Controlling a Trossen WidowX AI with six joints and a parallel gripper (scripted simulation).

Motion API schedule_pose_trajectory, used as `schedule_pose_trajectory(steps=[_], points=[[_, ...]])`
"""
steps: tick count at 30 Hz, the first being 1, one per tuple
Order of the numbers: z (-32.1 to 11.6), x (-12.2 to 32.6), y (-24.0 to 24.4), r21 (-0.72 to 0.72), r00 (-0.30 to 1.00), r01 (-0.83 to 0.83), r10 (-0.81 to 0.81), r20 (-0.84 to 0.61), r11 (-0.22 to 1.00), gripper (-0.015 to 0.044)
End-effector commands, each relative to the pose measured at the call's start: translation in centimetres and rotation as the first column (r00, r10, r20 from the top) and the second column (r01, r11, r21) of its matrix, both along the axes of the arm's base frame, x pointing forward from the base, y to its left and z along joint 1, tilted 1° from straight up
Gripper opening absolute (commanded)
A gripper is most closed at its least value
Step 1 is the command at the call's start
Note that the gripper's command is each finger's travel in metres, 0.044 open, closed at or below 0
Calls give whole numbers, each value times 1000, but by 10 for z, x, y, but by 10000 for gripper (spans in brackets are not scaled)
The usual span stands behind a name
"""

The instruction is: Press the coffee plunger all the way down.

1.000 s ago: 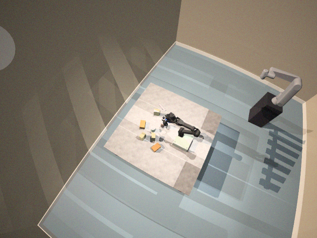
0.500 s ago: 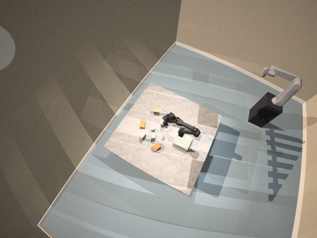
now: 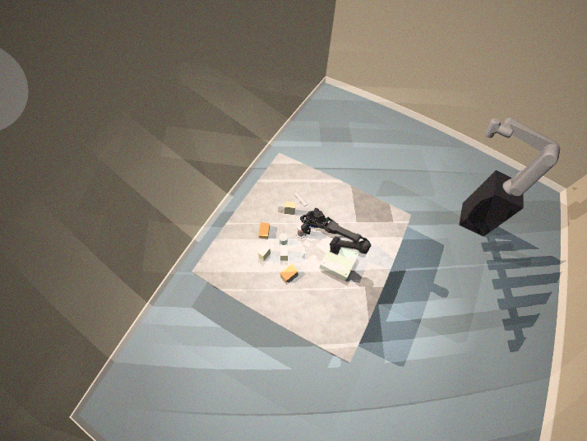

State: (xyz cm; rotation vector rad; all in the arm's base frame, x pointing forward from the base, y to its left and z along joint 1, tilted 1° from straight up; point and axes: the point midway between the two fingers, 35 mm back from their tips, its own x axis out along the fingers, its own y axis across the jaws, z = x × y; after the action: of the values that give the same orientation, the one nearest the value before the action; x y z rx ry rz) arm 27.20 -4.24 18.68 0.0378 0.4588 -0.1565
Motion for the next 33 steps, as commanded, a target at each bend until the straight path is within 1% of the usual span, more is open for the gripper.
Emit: schedule_pose_trajectory(steps=[1, 33], points=[[-17, 0, 0, 1, 999, -2, 2, -33, 1000, 115], [-68, 12, -2, 1, 999, -2, 2, -33, 1000, 115]])
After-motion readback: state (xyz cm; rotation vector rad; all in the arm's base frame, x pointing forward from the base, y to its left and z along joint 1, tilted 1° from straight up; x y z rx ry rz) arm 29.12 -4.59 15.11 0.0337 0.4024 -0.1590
